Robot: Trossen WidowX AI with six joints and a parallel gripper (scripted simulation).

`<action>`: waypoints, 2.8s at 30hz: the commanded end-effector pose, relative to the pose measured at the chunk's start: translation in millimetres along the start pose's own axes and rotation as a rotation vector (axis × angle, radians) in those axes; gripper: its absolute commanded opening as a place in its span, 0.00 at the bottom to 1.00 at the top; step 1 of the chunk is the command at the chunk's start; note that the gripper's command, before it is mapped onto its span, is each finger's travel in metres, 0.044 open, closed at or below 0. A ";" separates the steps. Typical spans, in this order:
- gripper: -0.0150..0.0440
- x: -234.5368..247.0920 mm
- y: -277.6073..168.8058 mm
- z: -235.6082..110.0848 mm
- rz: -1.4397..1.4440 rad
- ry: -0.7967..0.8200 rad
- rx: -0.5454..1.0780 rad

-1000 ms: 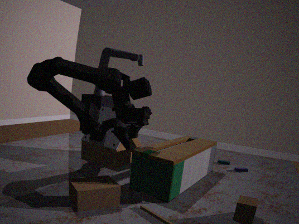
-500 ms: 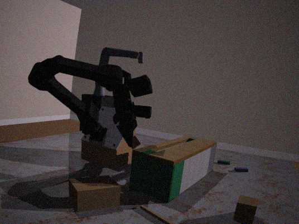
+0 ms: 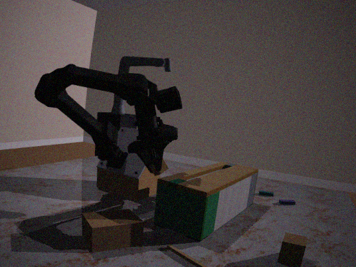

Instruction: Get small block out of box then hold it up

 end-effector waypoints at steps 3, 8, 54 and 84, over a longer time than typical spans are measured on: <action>0.25 -6.2 -1.1 -4.7 -0.206 -0.017 0.011; 0.25 -8.7 -1.9 -7.4 -0.399 -0.022 0.024; 0.25 -24.3 -7.2 -24.2 -1.572 -0.006 0.125; 0.25 -24.3 -7.2 -24.2 -1.572 -0.006 0.125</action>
Point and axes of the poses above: the point midway between the two fingers, 35 mm back from their tips, its own z axis out along the fingers, its own x axis across the jaws, y = z × x, the point moved 8 cm from there along -z, back along the fingers, and after that the axes turned 5 degrees about -z, right-handed, at the moved point
